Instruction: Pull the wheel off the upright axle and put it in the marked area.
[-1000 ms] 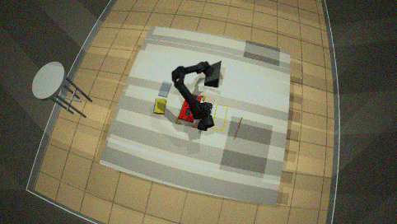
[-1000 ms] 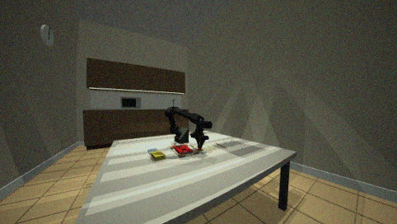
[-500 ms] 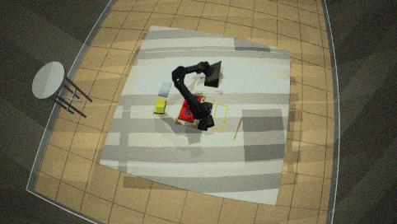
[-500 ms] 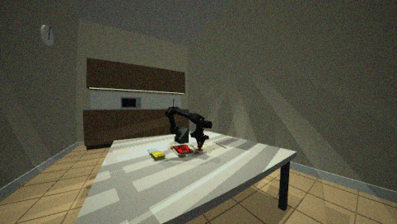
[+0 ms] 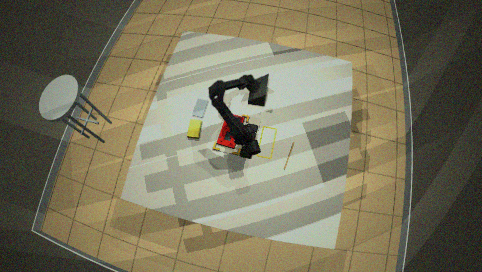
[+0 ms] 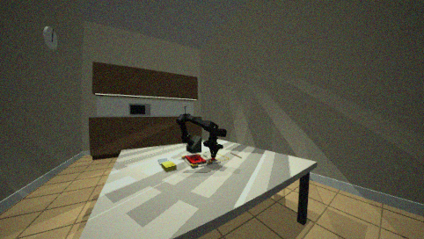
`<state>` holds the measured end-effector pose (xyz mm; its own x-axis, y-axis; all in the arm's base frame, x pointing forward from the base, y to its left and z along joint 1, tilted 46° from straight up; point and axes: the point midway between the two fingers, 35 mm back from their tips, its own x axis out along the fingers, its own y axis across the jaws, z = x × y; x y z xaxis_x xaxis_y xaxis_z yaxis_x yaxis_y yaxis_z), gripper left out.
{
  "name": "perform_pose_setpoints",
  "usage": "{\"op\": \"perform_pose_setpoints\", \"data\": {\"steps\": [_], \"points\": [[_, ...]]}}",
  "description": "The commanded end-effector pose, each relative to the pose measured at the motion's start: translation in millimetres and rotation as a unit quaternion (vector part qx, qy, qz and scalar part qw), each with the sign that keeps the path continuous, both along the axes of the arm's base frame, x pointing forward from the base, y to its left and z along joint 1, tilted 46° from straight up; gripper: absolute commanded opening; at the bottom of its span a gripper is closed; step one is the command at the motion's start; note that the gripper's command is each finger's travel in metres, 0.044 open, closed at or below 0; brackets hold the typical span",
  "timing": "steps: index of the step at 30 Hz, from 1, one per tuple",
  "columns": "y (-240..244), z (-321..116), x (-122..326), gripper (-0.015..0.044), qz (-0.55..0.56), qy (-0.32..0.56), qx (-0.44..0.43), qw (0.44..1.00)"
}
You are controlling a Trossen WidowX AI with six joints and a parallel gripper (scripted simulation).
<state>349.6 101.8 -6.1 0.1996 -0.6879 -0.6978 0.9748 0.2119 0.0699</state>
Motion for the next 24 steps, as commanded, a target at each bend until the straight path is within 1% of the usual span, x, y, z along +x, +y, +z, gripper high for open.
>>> {"op": "perform_pose_setpoints", "data": {"steps": [1,24], "points": [[4.9,2.7,0.1,0.0000,0.002,-0.002,0.003,1.000],[10.2,7.9,-1.4,0.0000,0.002,-0.001,0.002,1.000]]}}
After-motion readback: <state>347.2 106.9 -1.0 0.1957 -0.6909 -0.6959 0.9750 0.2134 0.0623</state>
